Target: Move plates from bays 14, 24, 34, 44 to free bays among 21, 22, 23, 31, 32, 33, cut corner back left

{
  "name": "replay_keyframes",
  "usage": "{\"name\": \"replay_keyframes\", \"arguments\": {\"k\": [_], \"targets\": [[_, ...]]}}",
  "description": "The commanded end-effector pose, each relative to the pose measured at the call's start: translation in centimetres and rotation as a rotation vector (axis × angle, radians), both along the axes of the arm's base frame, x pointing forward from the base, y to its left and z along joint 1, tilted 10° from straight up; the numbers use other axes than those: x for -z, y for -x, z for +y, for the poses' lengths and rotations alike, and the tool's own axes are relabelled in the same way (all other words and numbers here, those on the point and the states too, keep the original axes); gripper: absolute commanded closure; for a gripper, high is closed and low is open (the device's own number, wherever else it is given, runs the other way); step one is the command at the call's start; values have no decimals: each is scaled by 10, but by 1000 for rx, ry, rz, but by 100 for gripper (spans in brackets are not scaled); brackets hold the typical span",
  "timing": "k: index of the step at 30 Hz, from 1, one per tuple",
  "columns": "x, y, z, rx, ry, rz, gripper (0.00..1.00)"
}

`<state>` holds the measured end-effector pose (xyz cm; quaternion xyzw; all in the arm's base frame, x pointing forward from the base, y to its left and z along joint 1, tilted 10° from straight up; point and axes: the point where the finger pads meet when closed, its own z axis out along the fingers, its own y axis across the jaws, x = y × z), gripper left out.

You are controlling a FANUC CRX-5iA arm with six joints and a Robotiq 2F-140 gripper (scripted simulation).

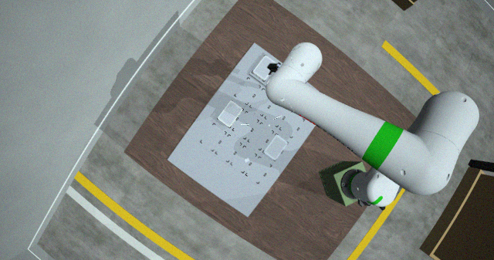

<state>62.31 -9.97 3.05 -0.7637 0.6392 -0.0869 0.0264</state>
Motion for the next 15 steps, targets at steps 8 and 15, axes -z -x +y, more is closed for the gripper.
{"name": "replay_keyframes", "arguments": {"k": [8, 15], "targets": [[-8, -7, -38, -1, -1, -1, 0], [-13, -11, -65, -1, -1, -1, 0]]}}
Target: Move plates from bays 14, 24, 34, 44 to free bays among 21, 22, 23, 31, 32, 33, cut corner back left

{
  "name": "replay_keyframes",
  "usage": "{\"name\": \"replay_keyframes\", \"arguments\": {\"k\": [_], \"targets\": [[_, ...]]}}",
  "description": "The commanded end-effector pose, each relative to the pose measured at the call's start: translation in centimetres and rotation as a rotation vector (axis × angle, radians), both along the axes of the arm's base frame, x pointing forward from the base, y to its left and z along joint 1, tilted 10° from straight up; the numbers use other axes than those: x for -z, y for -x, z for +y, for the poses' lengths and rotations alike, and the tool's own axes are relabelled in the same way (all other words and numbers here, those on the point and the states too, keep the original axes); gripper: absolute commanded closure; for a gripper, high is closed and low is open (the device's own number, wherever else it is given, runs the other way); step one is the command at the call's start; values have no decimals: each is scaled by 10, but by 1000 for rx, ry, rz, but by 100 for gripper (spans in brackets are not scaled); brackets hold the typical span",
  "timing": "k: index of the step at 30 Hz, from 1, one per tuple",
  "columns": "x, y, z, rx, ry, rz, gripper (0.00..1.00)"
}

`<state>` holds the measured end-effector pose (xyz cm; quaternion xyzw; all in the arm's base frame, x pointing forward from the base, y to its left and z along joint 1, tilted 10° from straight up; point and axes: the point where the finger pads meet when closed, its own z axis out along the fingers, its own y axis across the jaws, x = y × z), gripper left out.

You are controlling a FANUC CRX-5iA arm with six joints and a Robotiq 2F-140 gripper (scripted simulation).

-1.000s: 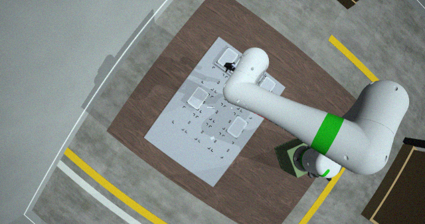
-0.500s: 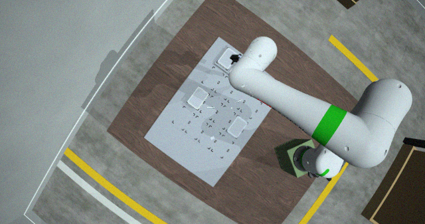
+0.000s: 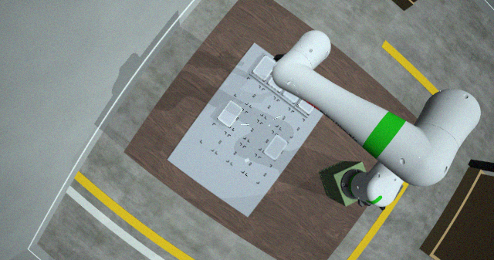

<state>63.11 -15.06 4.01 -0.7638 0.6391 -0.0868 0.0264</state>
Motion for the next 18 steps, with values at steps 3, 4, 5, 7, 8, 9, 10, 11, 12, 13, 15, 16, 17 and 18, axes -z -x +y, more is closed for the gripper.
{"name": "replay_keyframes", "arguments": {"k": [3, 4, 5, 7, 8, 9, 10, 11, 12, 13, 15, 16, 17, 18], "targets": [[-4, -4, -18, -1, 0, -1, 0], [-5, -4, -22, -1, 0, -1, 0], [-6, -5, -26, -1, 0, -1, 0], [-7, -6, -33, -1, 0, -1, 0], [-7, -6, -34, -1, 0, -1, 0], [-7, -6, -34, -1, 0, -1, 0], [-7, -6, -34, -1, 0, -1, 0], [-8, -6, -34, -1, 0, -1, 0], [-7, -6, -34, -1, 0, -1, 0], [-7, -6, -34, -1, 0, -1, 0], [-7, -6, -34, -1, 0, -1, 0], [-7, -6, -34, -1, 0, -1, 0], [-7, -6, -34, -1, 0, -1, 0], [-7, -6, -34, -1, 0, -1, 0]]}}
